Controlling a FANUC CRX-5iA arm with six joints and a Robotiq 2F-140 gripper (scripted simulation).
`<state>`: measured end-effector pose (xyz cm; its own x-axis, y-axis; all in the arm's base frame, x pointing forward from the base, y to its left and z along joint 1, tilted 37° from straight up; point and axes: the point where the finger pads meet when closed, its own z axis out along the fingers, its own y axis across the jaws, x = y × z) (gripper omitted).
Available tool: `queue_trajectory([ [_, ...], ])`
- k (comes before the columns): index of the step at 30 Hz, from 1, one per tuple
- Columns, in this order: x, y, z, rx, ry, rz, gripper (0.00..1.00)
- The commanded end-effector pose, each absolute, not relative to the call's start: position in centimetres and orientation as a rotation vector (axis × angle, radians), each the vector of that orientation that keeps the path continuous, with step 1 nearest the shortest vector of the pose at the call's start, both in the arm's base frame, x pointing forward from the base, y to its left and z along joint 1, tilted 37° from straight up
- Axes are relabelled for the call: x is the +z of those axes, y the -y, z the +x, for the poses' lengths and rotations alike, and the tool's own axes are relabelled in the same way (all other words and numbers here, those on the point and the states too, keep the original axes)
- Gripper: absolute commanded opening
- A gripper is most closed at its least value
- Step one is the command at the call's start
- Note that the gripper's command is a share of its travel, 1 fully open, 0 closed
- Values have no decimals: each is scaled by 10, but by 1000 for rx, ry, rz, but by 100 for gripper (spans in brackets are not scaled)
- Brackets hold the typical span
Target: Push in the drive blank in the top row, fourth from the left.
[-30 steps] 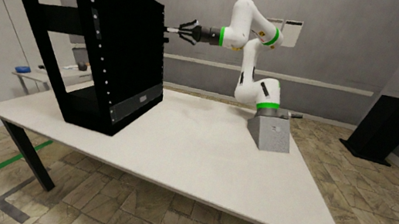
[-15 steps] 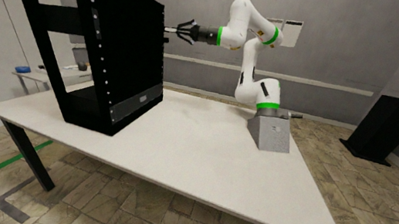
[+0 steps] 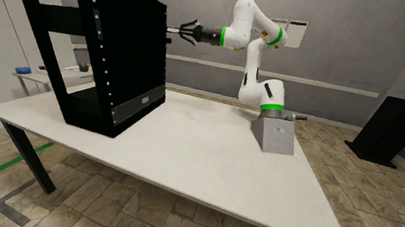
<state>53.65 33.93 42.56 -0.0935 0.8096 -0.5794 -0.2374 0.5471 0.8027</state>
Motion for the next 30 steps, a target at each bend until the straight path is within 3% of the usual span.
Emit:
queue_trajectory([
  [1, 426, -340, 536, 950, -1401, 534, 10],
  [30, 428, -342, 548, 950, -1401, 534, 10],
])
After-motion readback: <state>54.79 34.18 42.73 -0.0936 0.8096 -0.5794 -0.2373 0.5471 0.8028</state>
